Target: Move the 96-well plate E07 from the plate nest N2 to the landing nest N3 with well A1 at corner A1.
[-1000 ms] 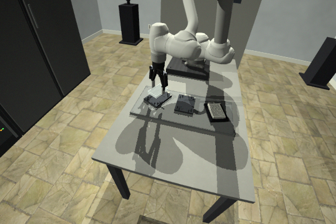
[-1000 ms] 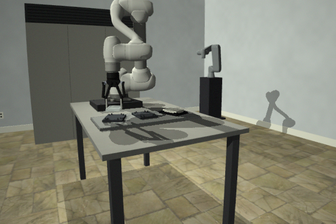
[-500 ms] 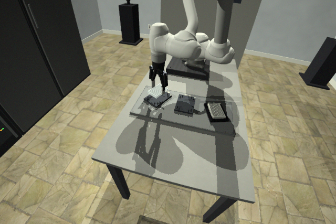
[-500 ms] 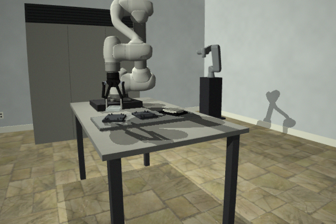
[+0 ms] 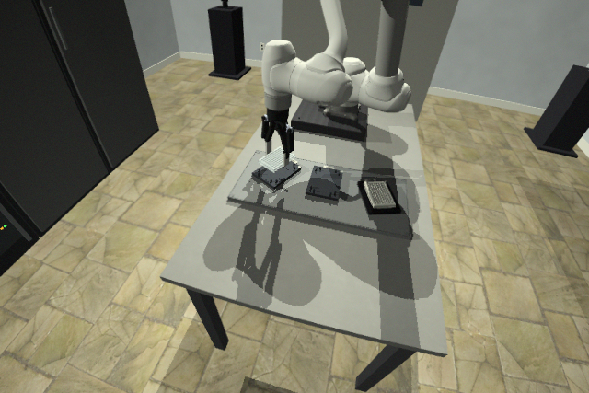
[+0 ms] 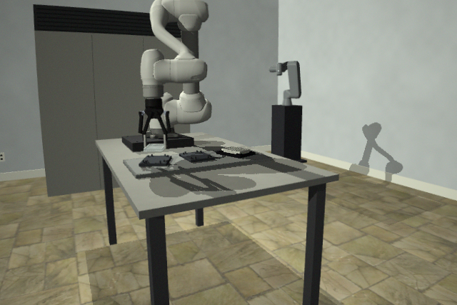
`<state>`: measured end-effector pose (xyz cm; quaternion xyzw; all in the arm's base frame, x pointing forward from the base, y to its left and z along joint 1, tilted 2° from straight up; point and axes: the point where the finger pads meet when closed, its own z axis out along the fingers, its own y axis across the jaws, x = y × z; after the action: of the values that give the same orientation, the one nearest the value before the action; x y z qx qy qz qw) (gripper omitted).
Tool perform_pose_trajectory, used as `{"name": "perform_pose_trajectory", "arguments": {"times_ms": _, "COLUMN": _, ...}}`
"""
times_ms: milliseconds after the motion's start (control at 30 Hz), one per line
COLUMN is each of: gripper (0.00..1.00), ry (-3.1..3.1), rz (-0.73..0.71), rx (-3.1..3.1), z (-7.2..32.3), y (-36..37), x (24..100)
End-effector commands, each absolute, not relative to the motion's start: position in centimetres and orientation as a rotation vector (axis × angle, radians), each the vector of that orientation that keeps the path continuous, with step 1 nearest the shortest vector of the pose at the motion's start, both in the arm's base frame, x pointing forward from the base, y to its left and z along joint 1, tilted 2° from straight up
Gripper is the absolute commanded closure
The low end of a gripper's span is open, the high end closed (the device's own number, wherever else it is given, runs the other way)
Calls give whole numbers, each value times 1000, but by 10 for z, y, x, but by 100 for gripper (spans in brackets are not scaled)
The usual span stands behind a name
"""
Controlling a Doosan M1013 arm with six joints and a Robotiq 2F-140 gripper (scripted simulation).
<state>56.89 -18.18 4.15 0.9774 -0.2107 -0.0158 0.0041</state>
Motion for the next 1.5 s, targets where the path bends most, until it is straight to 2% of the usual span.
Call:
{"name": "perform_pose_trajectory", "arguments": {"times_ms": 0, "gripper": 100, "ry": -660, "rz": -49, "rx": 3063, "z": 42, "y": -182, "x": 569}}
{"name": "perform_pose_trajectory", "arguments": {"times_ms": 967, "gripper": 100, "ry": 17, "rz": -51, "rx": 3140, "z": 42, "y": -182, "x": 569}}
{"name": "perform_pose_trajectory", "arguments": {"times_ms": 1467, "gripper": 100, "ry": 35, "rz": -51, "rx": 3140, "z": 42, "y": -166, "x": 569}}
